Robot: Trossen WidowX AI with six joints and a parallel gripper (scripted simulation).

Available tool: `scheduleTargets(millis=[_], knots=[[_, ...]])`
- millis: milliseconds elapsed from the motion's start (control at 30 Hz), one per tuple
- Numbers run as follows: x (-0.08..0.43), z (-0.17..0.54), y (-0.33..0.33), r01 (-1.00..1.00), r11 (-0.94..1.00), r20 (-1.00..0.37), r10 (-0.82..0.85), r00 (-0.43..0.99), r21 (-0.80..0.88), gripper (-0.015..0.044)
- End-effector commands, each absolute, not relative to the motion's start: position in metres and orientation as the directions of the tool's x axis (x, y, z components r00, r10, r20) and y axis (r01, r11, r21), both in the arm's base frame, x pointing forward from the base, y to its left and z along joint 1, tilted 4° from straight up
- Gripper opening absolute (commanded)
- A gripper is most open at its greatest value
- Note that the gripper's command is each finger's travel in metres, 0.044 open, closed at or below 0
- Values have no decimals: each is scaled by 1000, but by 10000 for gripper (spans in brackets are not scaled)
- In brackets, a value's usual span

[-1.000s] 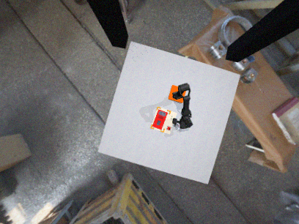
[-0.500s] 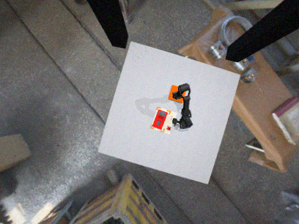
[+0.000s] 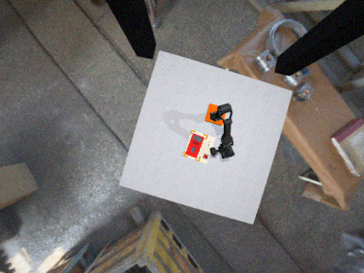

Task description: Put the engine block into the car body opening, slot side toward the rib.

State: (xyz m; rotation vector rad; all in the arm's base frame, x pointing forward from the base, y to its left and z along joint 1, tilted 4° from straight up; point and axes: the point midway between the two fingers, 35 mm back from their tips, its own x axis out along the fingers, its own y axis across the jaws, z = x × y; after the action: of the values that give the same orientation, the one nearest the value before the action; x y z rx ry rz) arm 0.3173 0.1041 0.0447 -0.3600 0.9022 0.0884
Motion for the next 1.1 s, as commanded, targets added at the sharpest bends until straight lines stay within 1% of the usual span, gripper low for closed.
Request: scheduleTargets(millis=[0, 267, 533, 800, 1067], knots=[[321, 46, 105, -306, 898, -792, -73, 606, -316, 440], [325, 47, 106, -512, 753, -827, -75, 558, -413, 440], [329, 47, 107, -694, 555, -859, -77, 506, -459, 440], [331, 48, 107, -832, 320, -888, -78, 452, -452, 440], [334, 50, 107, -914, 61, -915, -79, 396, -401, 440]])
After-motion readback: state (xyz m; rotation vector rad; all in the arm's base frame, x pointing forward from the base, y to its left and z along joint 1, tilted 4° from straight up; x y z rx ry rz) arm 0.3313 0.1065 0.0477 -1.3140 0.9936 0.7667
